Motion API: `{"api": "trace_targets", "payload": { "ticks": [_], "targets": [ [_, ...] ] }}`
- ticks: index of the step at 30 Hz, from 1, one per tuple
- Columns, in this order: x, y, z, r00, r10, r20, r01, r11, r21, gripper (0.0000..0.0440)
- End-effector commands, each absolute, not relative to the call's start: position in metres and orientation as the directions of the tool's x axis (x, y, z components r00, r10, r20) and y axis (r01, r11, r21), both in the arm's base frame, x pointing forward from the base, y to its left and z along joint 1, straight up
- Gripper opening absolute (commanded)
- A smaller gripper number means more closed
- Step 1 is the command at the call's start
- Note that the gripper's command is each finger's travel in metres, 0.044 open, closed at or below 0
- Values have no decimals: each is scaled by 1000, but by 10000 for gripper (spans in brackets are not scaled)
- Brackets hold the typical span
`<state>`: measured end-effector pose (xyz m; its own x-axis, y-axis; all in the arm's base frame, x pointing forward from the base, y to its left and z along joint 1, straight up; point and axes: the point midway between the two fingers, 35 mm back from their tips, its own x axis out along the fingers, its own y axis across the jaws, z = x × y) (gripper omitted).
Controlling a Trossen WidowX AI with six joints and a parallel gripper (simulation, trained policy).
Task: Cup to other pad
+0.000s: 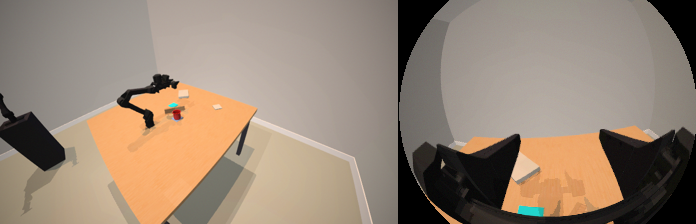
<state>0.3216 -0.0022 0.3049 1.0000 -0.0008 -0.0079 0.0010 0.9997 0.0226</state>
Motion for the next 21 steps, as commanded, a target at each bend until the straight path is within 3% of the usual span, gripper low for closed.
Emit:
{"api": "trace_targets", "payload": {
  "ticks": [1, 13, 21],
  "targets": [
    [321, -2, 304, 1000, -4, -14, 4, 1000, 22, 374],
    [318, -2, 285, 989, -24, -149, 27, 999, 20, 65],
    [316, 2, 274, 964, -13, -267, 23, 999, 35, 37]
  ]
}}
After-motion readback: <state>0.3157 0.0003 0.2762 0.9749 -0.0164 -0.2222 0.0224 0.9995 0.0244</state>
